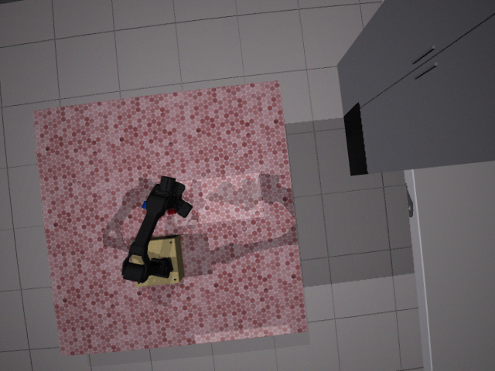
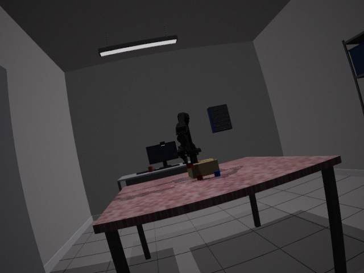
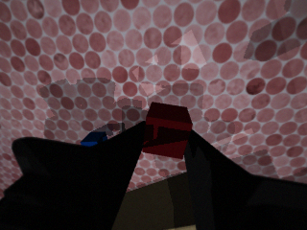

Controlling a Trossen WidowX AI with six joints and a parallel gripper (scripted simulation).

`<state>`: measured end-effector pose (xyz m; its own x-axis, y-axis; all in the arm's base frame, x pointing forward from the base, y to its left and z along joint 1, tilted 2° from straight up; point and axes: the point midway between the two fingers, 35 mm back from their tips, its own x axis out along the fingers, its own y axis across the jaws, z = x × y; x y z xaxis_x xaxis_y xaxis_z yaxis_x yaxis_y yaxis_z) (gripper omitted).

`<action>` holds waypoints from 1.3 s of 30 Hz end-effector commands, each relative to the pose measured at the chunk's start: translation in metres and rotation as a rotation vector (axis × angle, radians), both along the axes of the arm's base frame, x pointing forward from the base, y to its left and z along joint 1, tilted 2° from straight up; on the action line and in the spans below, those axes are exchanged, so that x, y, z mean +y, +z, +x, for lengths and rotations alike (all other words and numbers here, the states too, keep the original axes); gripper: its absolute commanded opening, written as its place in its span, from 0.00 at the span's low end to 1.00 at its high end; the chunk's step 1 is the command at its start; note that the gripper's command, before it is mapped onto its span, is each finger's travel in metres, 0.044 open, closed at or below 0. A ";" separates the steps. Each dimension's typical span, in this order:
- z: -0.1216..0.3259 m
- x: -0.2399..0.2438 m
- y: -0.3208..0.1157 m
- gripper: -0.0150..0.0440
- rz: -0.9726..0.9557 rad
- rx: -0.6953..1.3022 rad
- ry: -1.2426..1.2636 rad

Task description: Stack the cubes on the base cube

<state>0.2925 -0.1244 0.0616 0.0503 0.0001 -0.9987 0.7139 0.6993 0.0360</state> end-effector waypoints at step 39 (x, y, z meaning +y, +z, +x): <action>0.017 0.132 -0.025 0.43 0.025 0.004 -0.353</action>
<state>0.3109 0.0003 0.0389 0.0505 0.0104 -0.9987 0.9022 0.4284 0.0501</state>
